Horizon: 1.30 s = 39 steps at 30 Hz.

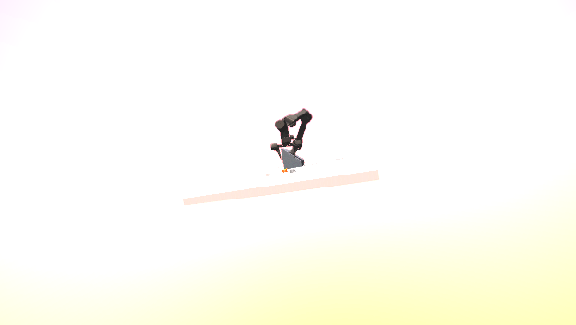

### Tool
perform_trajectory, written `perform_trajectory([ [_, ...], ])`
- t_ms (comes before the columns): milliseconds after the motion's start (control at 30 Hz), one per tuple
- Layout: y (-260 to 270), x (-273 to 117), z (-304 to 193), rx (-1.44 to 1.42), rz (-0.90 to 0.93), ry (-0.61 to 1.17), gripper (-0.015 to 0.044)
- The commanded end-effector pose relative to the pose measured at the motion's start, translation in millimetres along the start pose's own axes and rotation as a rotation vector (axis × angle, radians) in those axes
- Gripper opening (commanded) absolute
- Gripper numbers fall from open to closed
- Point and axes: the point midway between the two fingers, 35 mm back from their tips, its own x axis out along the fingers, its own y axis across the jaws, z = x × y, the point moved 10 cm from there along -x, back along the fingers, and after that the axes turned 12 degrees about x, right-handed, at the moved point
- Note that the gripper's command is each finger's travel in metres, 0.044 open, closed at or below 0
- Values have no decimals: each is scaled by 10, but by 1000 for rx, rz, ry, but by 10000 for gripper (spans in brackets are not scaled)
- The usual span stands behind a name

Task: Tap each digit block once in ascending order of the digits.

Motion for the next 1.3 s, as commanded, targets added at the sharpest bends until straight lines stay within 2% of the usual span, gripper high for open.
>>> perform_trajectory([
  [0,-598,-131,-132,82,-52,66,400],
  [333,-1780,-524,-772,269,-34,228,400],
  [1133,-1804,-534,-793,274,-31,232,400],
  [1267,-1549,-582,-875,275,-30,233,400],
])
